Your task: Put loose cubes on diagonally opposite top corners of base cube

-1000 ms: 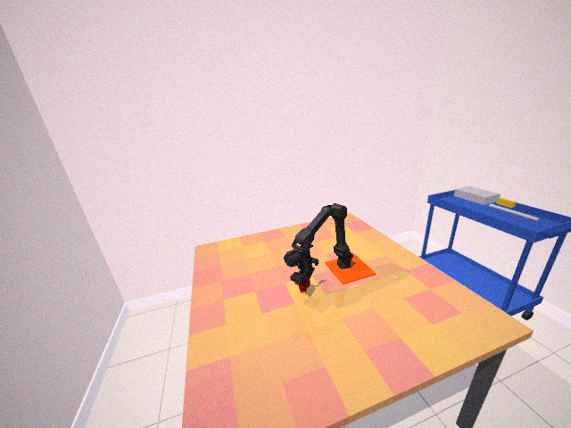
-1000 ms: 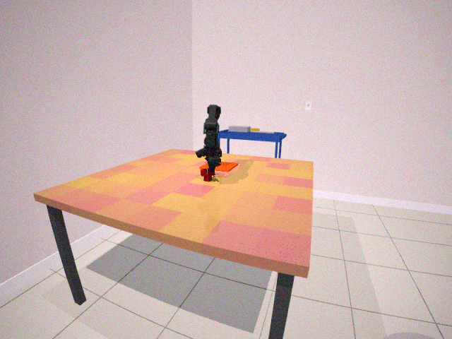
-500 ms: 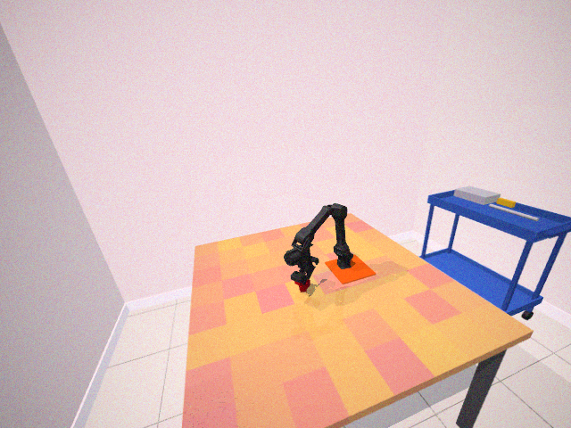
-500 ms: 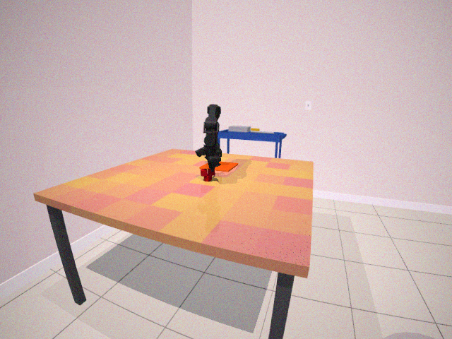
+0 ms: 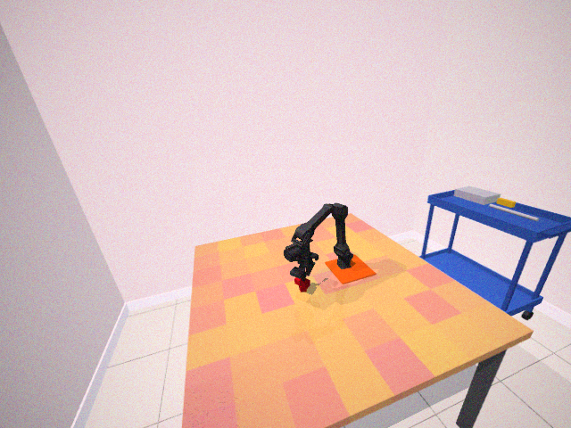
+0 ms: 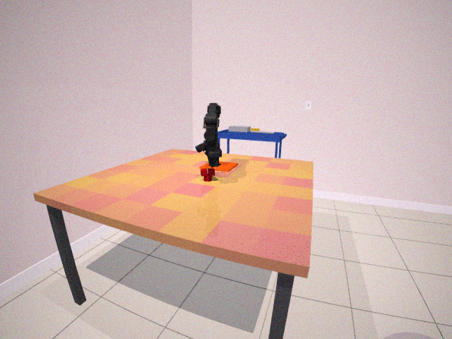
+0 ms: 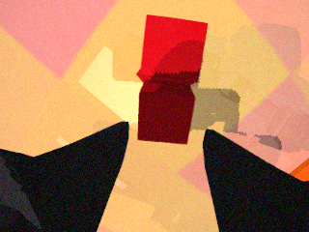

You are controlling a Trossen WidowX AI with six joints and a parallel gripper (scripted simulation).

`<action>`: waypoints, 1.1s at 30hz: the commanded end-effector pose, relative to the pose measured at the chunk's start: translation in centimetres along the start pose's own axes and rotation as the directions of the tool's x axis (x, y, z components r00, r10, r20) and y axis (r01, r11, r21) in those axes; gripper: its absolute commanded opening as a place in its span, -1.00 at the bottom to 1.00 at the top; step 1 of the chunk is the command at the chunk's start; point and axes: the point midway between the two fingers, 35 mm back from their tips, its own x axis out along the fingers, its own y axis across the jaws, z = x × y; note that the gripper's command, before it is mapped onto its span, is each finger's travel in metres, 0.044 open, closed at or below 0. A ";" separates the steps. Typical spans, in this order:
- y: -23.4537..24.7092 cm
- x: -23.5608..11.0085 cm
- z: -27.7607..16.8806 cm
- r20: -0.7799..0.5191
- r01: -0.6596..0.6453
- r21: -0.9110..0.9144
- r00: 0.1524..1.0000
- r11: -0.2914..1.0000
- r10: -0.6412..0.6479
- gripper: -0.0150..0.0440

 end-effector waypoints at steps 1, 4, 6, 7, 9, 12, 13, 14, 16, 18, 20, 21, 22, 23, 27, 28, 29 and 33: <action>0.1 -0.8 0.0 0.002 -0.006 0.000 1.000 1.000 0.006 0.20; 0.1 -1.3 0.0 0.002 -0.006 0.000 1.000 1.000 0.006 0.20; 0.1 -1.6 0.0 0.002 -0.006 0.000 1.000 1.000 0.006 0.20; 0.1 -1.8 0.0 0.002 -0.006 0.000 1.000 1.000 0.006 0.20; 0.1 -2.1 0.0 0.002 -0.006 0.000 1.000 1.000 0.006 0.20; 0.1 -2.6 0.0 0.002 -0.006 0.000 1.000 1.000 0.006 0.20; 0.1 -2.8 0.0 0.002 -0.006 0.000 1.000 1.000 0.006 0.20; 0.1 -2.9 0.0 0.002 -0.006 0.000 1.000 1.000 0.006 0.20; 0.1 -3.3 0.0 0.002 -0.006 0.000 1.000 1.000 0.006 0.20; 0.1 -3.4 0.0 0.002 -0.006 0.000 1.000 1.000 0.006 0.20; 0.1 -3.4 0.0 0.002 -0.006 0.000 1.000 1.000 0.006 0.20; 0.1 -3.4 0.0 0.002 -0.006 0.000 1.000 1.000 0.006 0.20; 0.1 -3.5 0.0 0.002 -0.005 0.000 1.000 1.000 0.005 0.29; 0.1 -3.6 0.0 0.001 -0.005 0.000 1.000 1.000 0.005 0.38; 0.0 -4.0 0.0 0.001 -0.003 0.000 1.000 1.000 0.003 0.74; 0.0 -4.1 0.0 0.001 -0.003 0.000 1.000 1.000 0.003 0.83; 0.0 -4.2 0.0 0.001 -0.003 0.000 1.000 1.000 0.003 0.86; 0.0 -4.6 0.0 0.001 -0.003 0.000 1.000 1.000 0.003 0.86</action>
